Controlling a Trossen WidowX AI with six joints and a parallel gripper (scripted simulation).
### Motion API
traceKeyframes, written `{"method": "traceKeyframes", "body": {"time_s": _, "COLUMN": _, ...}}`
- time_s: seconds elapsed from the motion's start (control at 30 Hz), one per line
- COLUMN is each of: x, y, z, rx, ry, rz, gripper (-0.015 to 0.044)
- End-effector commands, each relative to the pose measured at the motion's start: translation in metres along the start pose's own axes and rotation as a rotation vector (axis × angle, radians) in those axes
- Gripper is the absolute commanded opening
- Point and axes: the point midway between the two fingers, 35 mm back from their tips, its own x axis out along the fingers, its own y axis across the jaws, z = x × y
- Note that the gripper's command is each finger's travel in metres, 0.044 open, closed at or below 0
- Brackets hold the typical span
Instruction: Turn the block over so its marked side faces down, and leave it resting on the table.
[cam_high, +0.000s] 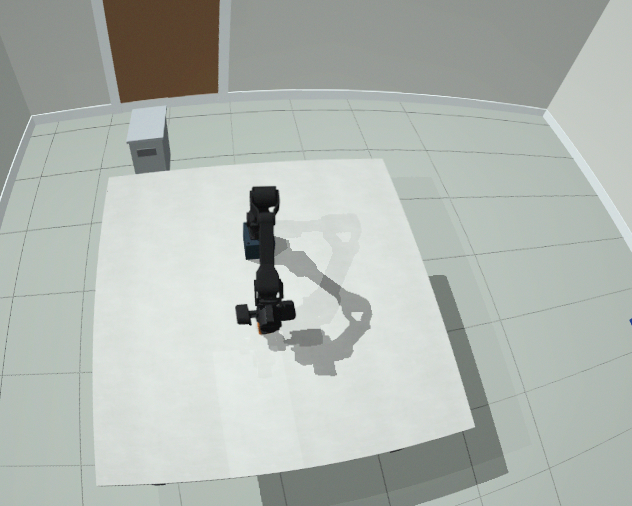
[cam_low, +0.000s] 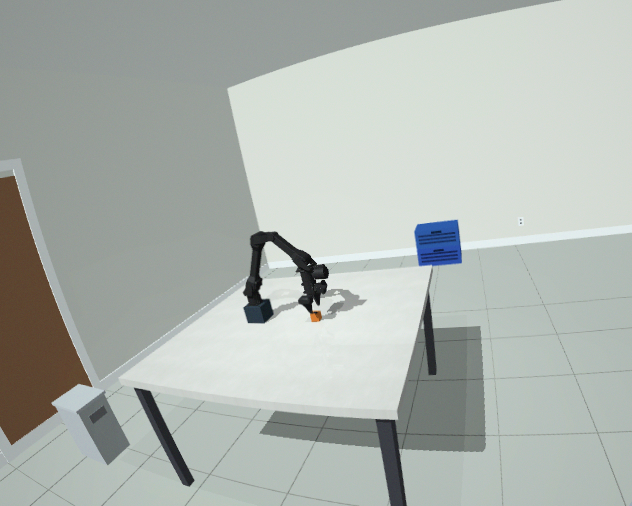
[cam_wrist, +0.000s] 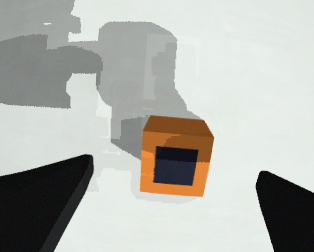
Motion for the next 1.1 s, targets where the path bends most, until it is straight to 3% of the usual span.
{"method": "traceKeyframes", "body": {"time_s": 0.0, "x": 0.011, "y": 0.001, "z": -0.003, "rx": -0.005, "ry": 0.013, "rz": 0.006, "gripper": 0.044}}
{"method": "traceKeyframes", "body": {"time_s": 0.53, "x": 0.033, "y": 0.001, "z": -0.004, "rx": -0.005, "ry": 0.013, "rz": 0.006, "gripper": 0.044}}
{"method": "traceKeyframes", "body": {"time_s": 0.9, "x": 0.033, "y": 0.001, "z": -0.004, "rx": -0.005, "ry": 0.013, "rz": 0.006, "gripper": 0.0151}}
{"method": "traceKeyframes", "body": {"time_s": 1.07, "x": 0.033, "y": 0.001, "z": -0.004, "rx": -0.005, "ry": 0.013, "rz": 0.006, "gripper": 0.0118}}
